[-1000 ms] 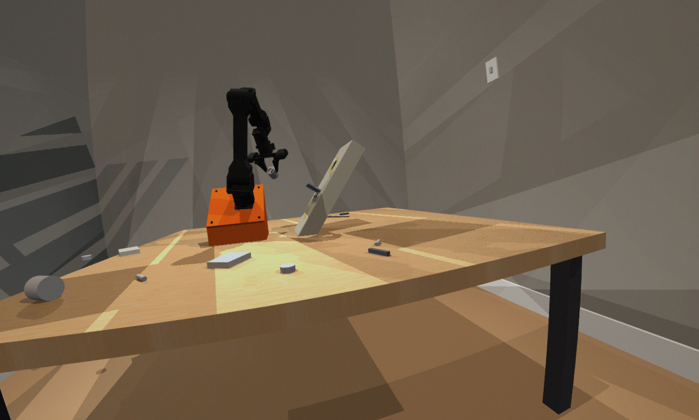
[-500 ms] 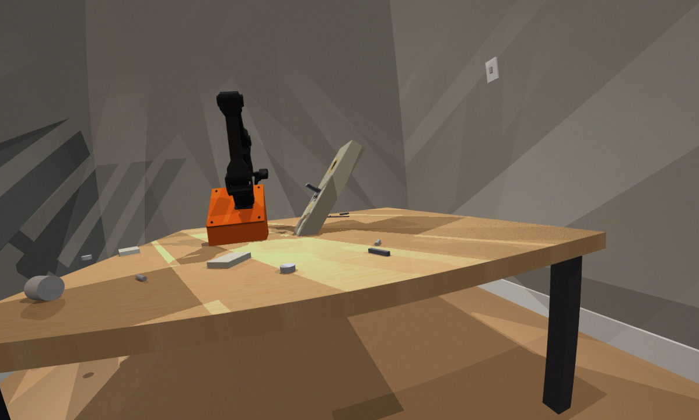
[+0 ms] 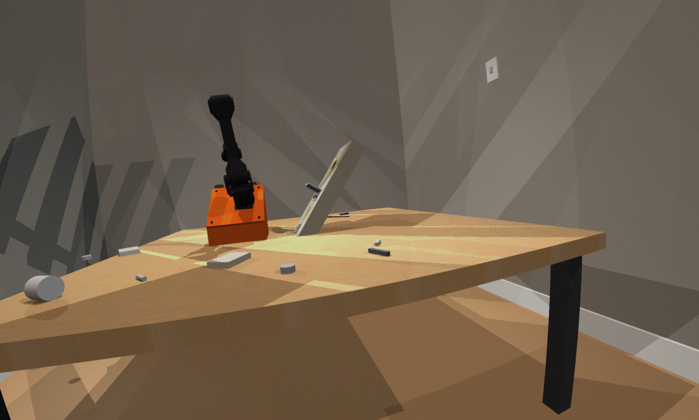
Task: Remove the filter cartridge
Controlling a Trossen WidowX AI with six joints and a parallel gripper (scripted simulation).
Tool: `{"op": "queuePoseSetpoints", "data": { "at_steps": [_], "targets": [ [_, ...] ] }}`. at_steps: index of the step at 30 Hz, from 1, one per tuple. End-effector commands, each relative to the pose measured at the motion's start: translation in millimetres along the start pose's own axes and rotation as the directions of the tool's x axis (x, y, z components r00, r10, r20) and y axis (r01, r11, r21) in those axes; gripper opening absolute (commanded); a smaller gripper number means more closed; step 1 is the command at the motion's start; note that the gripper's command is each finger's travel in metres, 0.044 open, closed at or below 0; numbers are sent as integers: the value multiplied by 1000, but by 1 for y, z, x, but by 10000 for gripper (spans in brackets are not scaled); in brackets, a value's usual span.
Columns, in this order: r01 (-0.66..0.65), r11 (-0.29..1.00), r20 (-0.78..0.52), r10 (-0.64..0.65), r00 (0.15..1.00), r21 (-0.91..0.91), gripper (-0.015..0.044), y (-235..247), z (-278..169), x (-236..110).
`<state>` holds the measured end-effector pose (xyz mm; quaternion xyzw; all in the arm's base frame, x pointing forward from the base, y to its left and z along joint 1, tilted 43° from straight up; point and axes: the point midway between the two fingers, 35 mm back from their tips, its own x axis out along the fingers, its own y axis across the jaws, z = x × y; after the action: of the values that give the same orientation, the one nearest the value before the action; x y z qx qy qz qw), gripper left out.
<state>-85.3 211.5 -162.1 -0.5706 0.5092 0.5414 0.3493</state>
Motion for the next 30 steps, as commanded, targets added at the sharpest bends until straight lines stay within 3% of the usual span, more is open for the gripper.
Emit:
{"op": "queuePoseSetpoints", "data": {
  "at_steps": [1, 15, 22, 30],
  "targets": [
    [-11, 1000, -4, 11, 1000, -14, 0, 3, -6, 8],
    [-12, 1000, -5, 12, 1000, -14, 0, 3, -38, 62],
    [-12, 1000, -5, 12, 1000, -14, 0, 3, -42, 67],
    [-7, 1000, -8, 6, 1000, -19, 210, 2, -40, 64]
  ]
}}
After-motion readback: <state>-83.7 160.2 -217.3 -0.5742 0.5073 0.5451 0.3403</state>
